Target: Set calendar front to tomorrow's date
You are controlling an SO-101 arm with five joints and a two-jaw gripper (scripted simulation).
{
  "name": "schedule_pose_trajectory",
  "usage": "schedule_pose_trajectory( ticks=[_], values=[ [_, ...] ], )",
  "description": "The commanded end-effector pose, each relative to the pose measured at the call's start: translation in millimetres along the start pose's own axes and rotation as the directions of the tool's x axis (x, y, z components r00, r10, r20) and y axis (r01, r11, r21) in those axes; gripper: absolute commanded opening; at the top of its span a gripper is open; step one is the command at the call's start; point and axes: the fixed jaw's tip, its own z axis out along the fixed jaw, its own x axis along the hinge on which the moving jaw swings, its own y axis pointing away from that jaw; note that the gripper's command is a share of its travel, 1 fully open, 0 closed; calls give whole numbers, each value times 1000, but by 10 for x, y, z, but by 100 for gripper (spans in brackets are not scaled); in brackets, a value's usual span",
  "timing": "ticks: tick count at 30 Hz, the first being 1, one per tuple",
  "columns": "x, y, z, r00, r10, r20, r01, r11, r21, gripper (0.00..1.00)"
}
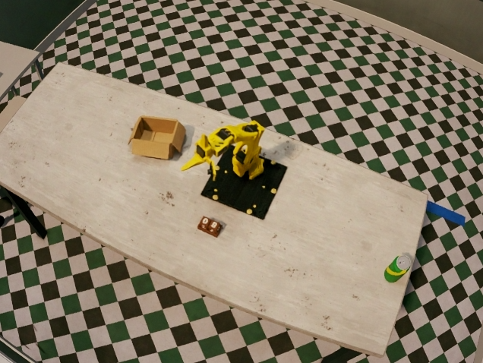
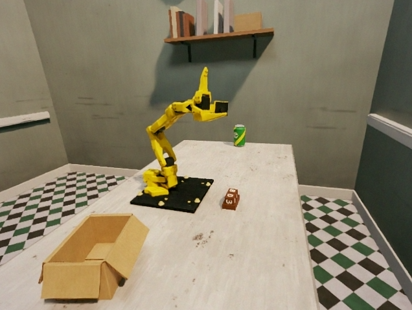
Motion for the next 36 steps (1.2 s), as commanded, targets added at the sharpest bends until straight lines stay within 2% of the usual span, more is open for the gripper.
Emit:
schedule_pose_trajectory(
  ticks=[1, 5, 9, 10, 12, 15, 18, 22, 27, 29, 30, 32, 36],
  values=[
    [-83, 204, 63, 995, -88, 43, 91, 992, -89, 90],
    [-172, 412, 101, 973, -205, 110, 222, 961, -167, 85],
    [-277, 654, 120, 920, -330, 210, 375, 897, -235, 79],
    [-304, 718, 120, 901, -360, 241, 416, 875, -248, 78],
    [-304, 718, 120, 901, -360, 241, 416, 875, -248, 78],
    [-390, 916, 109, 828, -444, 342, 539, 796, -274, 73],
    [-461, 1082, 81, 748, -502, 435, 641, 718, -273, 68],
    [-550, 1295, 23, 617, -555, 557, 761, 602, -242, 61],
    [-648, 1543, -76, 426, -579, 695, 876, 455, -158, 52],
    [-648, 1543, -76, 426, -579, 695, 876, 455, -158, 52],
    [-703, 1675, -126, 320, -571, 756, 919, 380, -101, 51],
    [-718, 1719, -161, 270, -567, 778, 934, 350, -69, 48],
    [-782, 1899, -268, 93, -528, 844, 967, 249, 49, 42]
  ],
)
